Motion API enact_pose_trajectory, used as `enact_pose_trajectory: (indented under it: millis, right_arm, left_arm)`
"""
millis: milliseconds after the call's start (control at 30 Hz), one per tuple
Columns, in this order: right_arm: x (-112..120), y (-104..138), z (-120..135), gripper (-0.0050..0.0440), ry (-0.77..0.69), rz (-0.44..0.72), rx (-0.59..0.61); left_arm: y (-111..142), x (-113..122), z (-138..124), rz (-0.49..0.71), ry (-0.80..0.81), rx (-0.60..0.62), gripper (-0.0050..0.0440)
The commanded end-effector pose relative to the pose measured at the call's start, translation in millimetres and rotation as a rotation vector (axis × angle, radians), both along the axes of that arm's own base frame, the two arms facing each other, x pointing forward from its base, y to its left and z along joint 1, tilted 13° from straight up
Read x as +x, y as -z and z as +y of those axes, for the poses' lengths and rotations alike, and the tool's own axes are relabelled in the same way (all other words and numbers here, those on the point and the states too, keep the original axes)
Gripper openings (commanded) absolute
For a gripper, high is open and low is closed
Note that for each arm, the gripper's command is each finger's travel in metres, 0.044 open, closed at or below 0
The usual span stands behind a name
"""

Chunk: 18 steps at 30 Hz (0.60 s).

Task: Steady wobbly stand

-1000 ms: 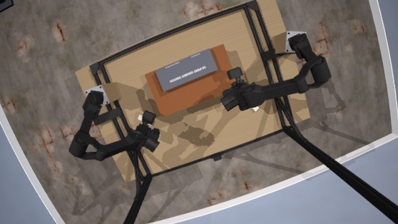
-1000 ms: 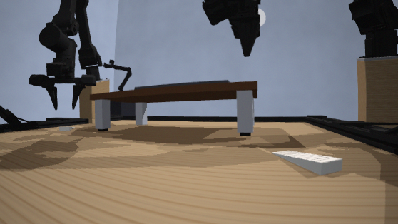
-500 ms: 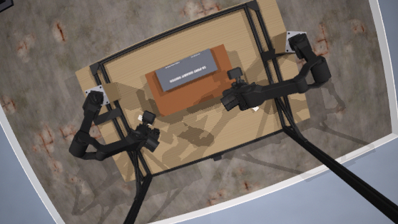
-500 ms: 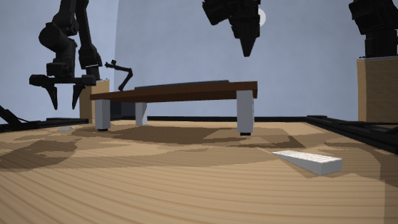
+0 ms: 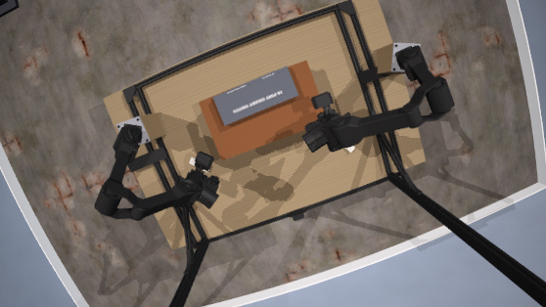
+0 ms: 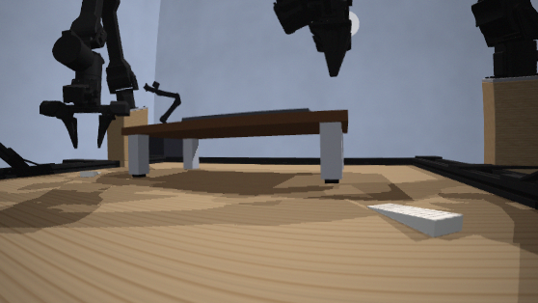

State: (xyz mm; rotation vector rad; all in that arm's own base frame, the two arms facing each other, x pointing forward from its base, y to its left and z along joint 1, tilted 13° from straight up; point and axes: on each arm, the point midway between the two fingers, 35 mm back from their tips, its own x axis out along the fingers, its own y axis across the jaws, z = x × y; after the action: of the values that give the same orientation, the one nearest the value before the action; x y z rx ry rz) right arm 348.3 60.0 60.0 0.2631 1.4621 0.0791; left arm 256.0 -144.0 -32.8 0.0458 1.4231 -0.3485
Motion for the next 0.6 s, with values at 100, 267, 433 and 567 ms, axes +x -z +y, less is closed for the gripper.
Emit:
enact_pose_trajectory:
  millis: [100, 267, 433, 567]
  right_arm:
    - [0.0, 0.0, 0.0, 0.0000, 0.000, 0.000, 0.000]
    - [0.0, 0.0, 0.0, 0.0000, 0.000, 0.000, 0.000]
    - [0.0, 0.0, 0.0, 0.0000, 0.000, 0.000, 0.000]
    - [0.0, 0.0, 0.0, 0.0000, 0.000, 0.000, 0.000]
  left_arm:
    - [0.6, -1.0, 0.0, 0.005, -0.001, 0.000, 0.0237]
    - [-32.9, 45.0, -19.7, -0.168, 0.008, -0.067, 0.0237]
    - [-85.6, 94.9, -41.3, -0.379, 0.016, -0.148, 0.0237]
    - [-109.9, 112.3, -48.8, -0.464, 0.018, -0.180, 0.0237]
